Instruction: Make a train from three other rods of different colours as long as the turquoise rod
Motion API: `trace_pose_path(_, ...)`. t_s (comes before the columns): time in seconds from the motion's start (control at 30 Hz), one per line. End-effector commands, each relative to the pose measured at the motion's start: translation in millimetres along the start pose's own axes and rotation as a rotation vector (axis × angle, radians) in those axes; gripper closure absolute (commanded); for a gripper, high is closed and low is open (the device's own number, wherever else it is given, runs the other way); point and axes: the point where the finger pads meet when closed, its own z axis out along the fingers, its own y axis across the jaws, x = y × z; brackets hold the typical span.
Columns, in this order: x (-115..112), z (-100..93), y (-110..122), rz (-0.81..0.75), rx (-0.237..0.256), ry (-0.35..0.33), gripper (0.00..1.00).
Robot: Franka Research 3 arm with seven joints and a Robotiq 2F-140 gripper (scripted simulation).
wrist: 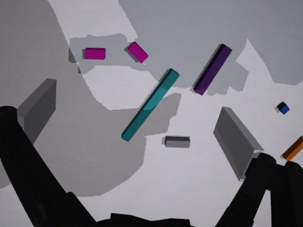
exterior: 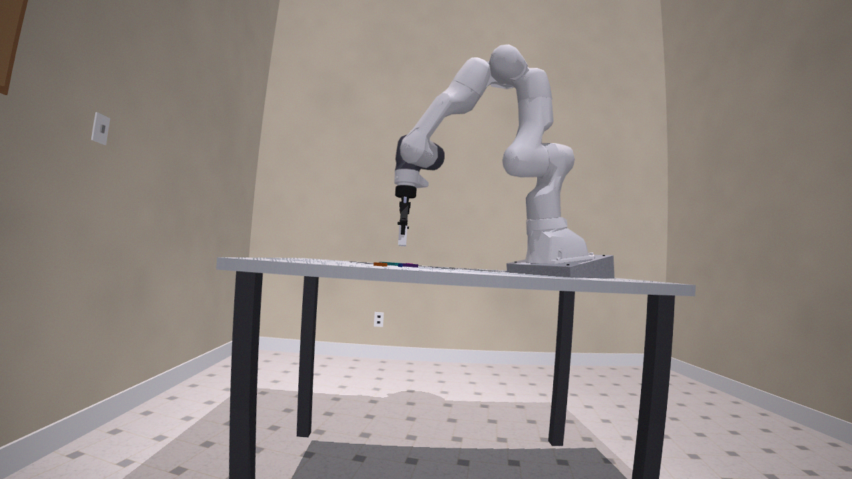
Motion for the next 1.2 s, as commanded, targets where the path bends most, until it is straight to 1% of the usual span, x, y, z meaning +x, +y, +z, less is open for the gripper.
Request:
trace_pose_path(0.0,-0.5,0.0,0.0,0.006,-0.001,0.0,0.0)
trace_pose_path(0.67,-0.8,-0.3,1.2,0.016,0.0,0.0,0.0)
trace_pose_path(0.73,-2.3,-1.7,8.5,0.077,0.001,0.001,0.0)
trace_pose_path(0.8,-5.0,-4.1,22.5,0.192,0.003,0.002,0.0)
trace_pose_path(1.17,-7.7,-6.4,40.1,0.335,0.005,0.003,0.0)
